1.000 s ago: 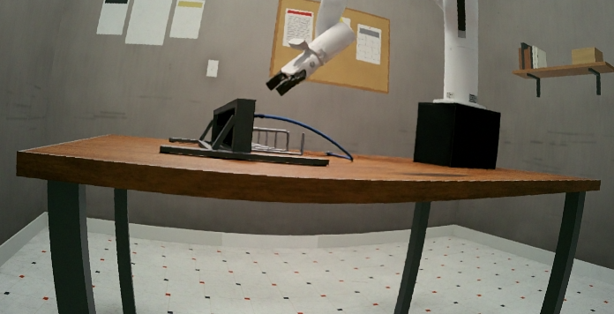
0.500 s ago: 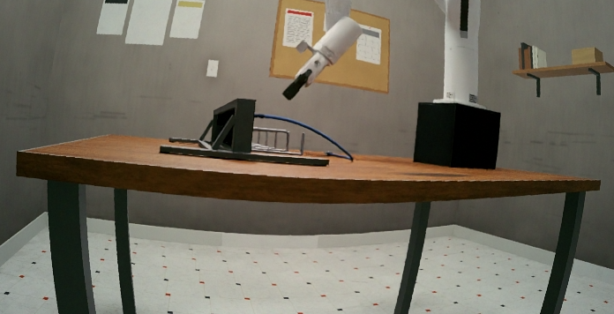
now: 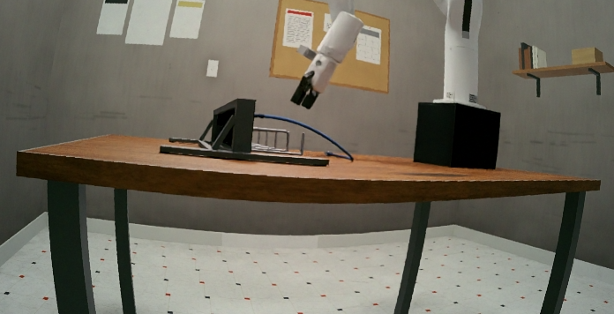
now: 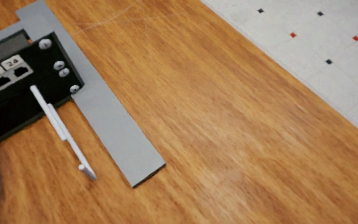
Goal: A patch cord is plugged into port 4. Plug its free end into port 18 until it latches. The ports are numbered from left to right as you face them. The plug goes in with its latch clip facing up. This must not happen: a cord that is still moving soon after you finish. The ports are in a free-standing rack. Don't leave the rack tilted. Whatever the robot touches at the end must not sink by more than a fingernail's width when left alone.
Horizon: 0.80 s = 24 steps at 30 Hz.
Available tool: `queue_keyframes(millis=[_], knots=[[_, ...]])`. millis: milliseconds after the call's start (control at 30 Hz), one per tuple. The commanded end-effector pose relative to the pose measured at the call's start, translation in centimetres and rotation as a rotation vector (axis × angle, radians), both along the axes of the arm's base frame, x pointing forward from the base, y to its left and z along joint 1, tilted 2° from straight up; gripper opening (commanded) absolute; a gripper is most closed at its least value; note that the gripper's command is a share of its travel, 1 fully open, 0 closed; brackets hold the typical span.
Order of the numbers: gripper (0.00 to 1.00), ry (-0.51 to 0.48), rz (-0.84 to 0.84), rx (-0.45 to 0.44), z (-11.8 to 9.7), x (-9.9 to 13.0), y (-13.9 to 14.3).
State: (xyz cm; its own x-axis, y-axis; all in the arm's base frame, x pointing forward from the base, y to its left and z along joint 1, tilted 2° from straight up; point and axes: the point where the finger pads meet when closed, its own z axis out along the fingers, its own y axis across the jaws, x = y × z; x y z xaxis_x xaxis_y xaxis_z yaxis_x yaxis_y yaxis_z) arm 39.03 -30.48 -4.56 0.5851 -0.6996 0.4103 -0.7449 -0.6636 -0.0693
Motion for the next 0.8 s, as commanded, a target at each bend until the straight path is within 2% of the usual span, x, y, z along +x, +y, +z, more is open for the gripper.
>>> queue_keyframes(millis=[0, 467, 533, 567, 767], knots=[[1.00, 0.036, -0.145, 0.074, -0.7, -0.9, 1.2], [1.00, 0.118, -0.510, 0.256, -2.5, -3.4, 4.7], [1.00, 0.118, -0.510, 0.256, -2.5, -3.4, 4.7], [1.00, 0.131, -0.568, 0.285, -2.8, -3.9, 5.3], [1.00, 0.155, -0.671, 0.335, -3.3, -4.6, 6.2]])
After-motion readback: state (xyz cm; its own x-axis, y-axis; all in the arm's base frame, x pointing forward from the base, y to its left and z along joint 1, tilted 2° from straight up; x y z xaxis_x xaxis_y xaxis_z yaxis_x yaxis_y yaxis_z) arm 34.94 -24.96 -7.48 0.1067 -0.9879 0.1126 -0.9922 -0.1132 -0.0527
